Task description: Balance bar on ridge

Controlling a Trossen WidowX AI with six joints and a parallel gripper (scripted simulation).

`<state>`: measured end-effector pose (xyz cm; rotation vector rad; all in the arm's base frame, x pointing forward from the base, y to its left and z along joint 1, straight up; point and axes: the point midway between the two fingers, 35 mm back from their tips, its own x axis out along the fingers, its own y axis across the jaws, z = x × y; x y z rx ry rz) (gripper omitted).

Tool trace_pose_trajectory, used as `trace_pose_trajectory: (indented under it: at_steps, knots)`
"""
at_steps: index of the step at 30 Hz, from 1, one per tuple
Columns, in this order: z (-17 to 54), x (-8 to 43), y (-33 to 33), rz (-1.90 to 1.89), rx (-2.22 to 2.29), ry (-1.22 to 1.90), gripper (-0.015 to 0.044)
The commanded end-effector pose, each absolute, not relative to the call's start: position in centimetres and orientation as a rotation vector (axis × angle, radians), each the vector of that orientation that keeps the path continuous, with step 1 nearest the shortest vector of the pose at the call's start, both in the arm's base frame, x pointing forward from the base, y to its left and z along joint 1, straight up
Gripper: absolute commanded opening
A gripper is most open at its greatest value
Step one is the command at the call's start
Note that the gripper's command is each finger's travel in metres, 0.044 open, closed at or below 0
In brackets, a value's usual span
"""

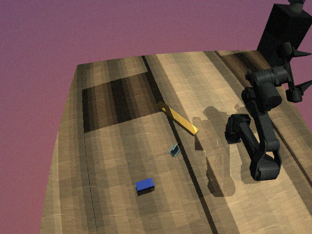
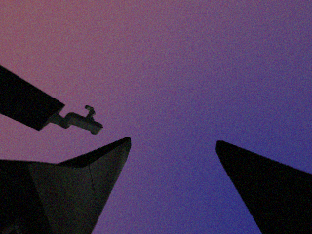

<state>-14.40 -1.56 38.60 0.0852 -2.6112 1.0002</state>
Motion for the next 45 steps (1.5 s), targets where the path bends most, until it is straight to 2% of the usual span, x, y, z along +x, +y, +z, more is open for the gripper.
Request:
trace_pose_trajectory:
  at_steps: [1,3,4,12,21,33,45]
  knots:
    - [38.7,-14.4,-1.7,0.988,0.090,-2.615,0.0374]
    - [39.1,-14.3,-2.7,0.890,0.126,-2.641,0.0321]
    - [39.4,-14.3,-3.5,0.815,0.154,-2.658,0.0315]
    - [41.3,-12.9,-10.2,0.221,0.390,-2.680,0.0315]
    - [41.6,-9.6,-17.8,-0.387,0.650,-2.489,0.0315]
    - [39.0,-2.5,-26.2,-1.008,0.917,-1.950,0.0315]
    - [33.4,6.5,-30.7,-1.360,1.057,-1.215,0.0315]
